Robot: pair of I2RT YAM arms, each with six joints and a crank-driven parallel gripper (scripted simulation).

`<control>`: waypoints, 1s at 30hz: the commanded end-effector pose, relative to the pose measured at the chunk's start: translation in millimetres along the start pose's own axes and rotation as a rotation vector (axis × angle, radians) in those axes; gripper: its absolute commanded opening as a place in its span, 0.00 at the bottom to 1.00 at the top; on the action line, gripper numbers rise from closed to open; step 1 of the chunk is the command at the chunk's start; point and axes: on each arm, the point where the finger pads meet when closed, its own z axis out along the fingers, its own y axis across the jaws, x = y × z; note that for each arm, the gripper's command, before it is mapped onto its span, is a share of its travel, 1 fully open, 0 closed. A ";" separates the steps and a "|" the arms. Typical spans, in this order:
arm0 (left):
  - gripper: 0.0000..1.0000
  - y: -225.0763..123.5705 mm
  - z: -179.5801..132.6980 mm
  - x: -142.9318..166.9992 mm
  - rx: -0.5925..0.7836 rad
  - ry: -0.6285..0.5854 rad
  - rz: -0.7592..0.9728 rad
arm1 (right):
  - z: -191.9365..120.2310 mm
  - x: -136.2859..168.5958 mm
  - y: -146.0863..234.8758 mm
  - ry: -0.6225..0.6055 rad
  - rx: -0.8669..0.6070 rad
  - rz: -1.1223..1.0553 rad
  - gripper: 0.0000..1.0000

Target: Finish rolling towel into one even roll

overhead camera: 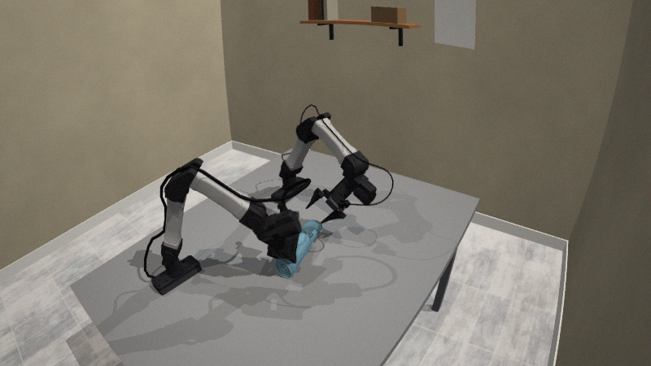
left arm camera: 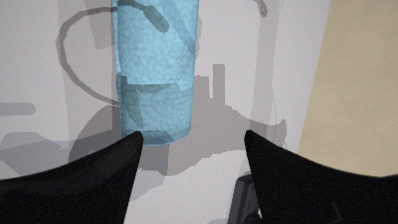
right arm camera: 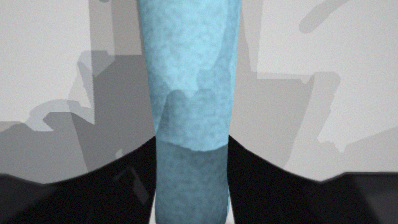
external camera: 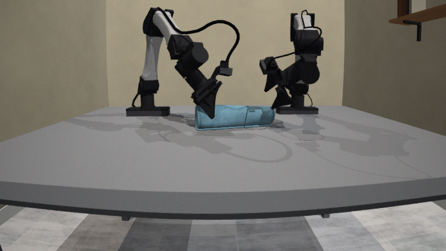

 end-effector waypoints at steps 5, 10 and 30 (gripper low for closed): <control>0.85 2.2 -1.2 -2.4 -0.003 0.004 0.011 | -1.6 0.8 13.9 0.009 -0.227 0.163 0.50; 0.85 2.2 -1.2 -2.4 -0.003 0.004 0.011 | -2.9 -0.3 13.7 0.015 -0.348 0.262 0.50; 0.85 2.2 -1.2 -2.4 -0.003 0.004 0.011 | -4.9 -2.0 13.5 0.030 -0.648 0.510 0.50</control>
